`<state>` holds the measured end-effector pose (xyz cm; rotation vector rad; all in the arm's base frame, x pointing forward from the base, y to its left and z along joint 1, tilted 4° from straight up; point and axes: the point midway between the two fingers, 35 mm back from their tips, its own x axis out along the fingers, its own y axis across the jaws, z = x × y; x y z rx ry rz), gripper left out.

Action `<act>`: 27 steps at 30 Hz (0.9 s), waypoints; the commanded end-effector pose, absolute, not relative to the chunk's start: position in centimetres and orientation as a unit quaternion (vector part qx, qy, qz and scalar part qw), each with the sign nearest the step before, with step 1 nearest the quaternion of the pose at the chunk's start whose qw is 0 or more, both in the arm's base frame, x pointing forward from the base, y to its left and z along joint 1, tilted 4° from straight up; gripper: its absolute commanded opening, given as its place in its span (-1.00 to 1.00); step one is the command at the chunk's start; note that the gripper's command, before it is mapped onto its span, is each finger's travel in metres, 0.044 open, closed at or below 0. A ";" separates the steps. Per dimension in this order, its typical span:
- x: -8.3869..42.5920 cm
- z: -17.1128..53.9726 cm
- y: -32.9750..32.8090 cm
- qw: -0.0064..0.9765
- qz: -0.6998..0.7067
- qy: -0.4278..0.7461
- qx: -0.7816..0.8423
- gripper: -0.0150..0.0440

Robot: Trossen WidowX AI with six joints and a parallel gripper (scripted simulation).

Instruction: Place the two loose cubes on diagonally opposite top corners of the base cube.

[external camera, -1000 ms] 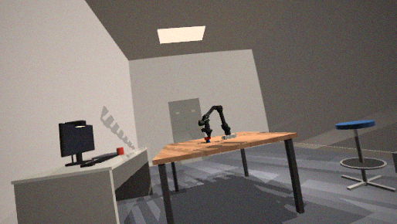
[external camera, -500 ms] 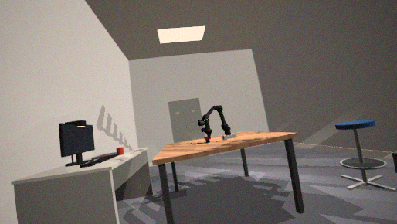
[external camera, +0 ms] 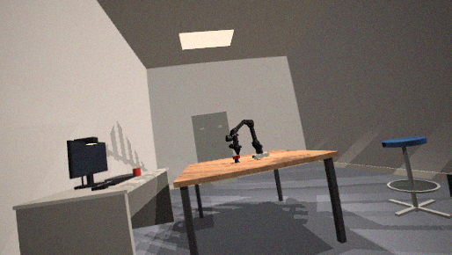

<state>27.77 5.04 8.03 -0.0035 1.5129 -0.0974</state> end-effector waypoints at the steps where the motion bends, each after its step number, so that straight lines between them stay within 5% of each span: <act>1: 27.7 8.8 5.1 0.727 -0.045 0.685 0.000 0.20; 27: 27.5 12.5 5.3 0.727 -0.045 0.685 0.000 0.20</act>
